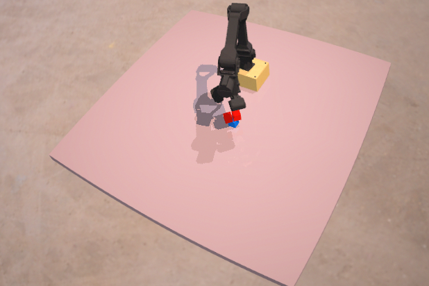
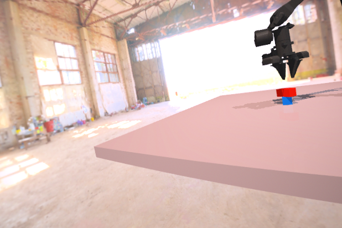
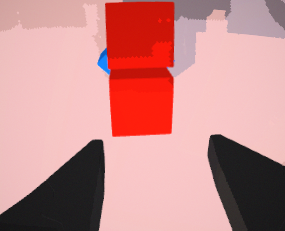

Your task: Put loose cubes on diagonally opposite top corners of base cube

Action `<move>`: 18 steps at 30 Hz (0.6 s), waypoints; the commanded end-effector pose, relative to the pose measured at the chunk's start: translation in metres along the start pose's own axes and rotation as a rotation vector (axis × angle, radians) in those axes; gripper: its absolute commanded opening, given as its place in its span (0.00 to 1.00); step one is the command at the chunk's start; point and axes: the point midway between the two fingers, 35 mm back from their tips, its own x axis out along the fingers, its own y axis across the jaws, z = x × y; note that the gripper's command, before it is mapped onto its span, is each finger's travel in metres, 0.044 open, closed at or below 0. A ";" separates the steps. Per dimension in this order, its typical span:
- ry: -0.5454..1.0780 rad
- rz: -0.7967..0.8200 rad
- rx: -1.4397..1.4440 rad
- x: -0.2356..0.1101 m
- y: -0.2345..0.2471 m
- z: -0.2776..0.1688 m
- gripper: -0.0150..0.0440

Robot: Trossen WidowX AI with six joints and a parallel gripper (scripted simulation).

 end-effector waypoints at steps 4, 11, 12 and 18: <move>-0.007 0.013 -0.004 -0.011 0.002 0.001 0.60; -0.007 0.013 -0.004 -0.012 0.002 0.001 0.60; -0.006 0.012 -0.003 -0.012 0.002 0.001 0.65; -0.003 0.006 0.000 -0.018 0.001 0.000 0.91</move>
